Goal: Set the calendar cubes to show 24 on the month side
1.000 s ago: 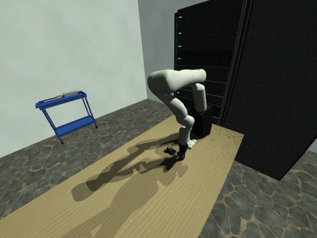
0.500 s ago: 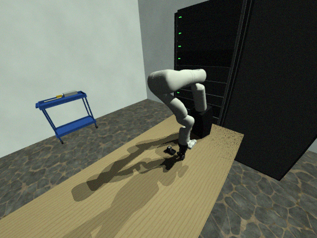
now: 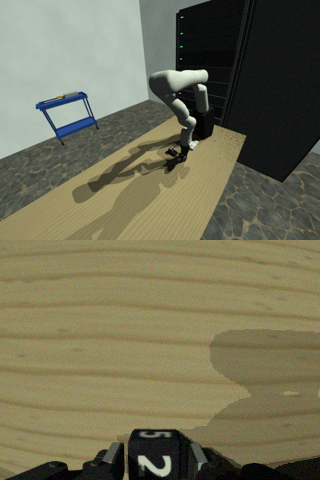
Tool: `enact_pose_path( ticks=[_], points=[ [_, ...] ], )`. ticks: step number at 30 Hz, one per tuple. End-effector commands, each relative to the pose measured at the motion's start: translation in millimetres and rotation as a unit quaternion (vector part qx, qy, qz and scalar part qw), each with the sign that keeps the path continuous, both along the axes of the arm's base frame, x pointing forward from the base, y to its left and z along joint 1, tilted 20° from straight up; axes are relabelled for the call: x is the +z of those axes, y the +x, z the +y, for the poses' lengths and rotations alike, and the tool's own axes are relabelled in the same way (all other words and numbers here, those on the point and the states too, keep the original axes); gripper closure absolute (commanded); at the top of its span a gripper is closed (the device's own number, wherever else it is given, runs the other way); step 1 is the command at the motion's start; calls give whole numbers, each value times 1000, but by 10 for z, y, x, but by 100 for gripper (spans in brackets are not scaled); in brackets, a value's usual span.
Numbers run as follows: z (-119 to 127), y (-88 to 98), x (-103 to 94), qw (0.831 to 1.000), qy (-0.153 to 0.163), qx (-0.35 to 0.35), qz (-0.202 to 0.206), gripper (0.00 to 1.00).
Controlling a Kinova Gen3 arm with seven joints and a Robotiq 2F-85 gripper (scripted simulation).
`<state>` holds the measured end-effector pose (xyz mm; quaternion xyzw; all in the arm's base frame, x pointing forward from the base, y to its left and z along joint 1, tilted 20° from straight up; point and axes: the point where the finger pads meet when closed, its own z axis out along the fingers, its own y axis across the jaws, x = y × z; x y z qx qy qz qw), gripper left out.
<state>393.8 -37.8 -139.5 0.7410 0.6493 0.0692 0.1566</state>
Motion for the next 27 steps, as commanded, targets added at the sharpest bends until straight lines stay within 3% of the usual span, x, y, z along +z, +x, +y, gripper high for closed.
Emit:
enact_pose_path(
  ticks=[1, 13, 18, 25, 27],
  points=[
    [-12, 11, -5, 1000, -1, 3, 0, 54],
    [-11, 5, 11, 1000, -1, 3, 0, 54],
    [5, -45, 126, 1000, -1, 3, 1, 54],
    [56, -156, 458, 1000, -1, 3, 1, 54],
    [56, -156, 458, 1000, -1, 3, 1, 54]
  ],
)
